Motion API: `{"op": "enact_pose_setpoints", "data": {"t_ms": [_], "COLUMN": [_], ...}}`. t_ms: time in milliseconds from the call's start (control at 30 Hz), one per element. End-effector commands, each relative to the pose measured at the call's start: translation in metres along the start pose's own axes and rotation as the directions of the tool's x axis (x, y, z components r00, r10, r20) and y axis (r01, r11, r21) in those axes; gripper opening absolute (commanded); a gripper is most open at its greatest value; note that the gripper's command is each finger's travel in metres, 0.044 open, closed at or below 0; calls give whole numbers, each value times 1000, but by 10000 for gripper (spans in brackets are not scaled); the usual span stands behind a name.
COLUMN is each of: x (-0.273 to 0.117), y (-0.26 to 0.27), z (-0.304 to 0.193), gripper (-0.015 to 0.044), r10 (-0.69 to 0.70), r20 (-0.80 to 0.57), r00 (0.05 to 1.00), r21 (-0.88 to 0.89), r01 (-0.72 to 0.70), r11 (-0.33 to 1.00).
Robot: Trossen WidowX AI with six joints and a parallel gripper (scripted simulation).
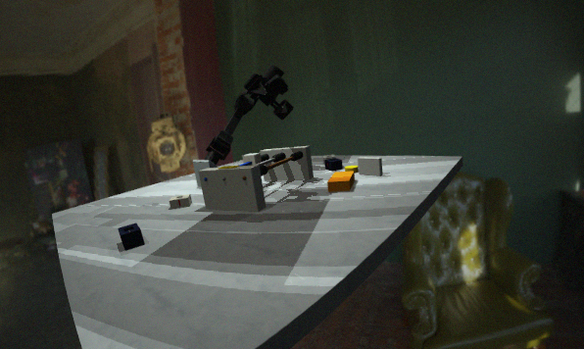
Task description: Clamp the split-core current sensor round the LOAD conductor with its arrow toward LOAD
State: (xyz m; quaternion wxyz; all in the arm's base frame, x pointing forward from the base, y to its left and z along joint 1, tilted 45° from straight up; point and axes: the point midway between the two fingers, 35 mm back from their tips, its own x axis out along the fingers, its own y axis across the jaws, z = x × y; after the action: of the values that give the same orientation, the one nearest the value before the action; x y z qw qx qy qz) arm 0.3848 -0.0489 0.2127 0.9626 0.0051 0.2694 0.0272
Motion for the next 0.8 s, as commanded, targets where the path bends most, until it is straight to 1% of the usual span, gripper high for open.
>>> {"op": "enact_pose_setpoints", "data": {"t_ms": [0,167,300,433,500,767], "x": [30,58,69,77,80,80], "y": [-24,-54,-77,-95,-100,-101], "z": [-32,-79,-120,-154,-163,-164], "gripper": [440,440,440,440,440,440], "r10": [68,209,351,501,548,554], "r20": [-191,-387,-470,-476,-464,-462], "r00": [979,898,810,723,696,693], "r21": [79,256,430,620,679,687], "r01": [-54,-113,-137,-128,-117,-116], "r11": [995,960,892,774,724,718]}}
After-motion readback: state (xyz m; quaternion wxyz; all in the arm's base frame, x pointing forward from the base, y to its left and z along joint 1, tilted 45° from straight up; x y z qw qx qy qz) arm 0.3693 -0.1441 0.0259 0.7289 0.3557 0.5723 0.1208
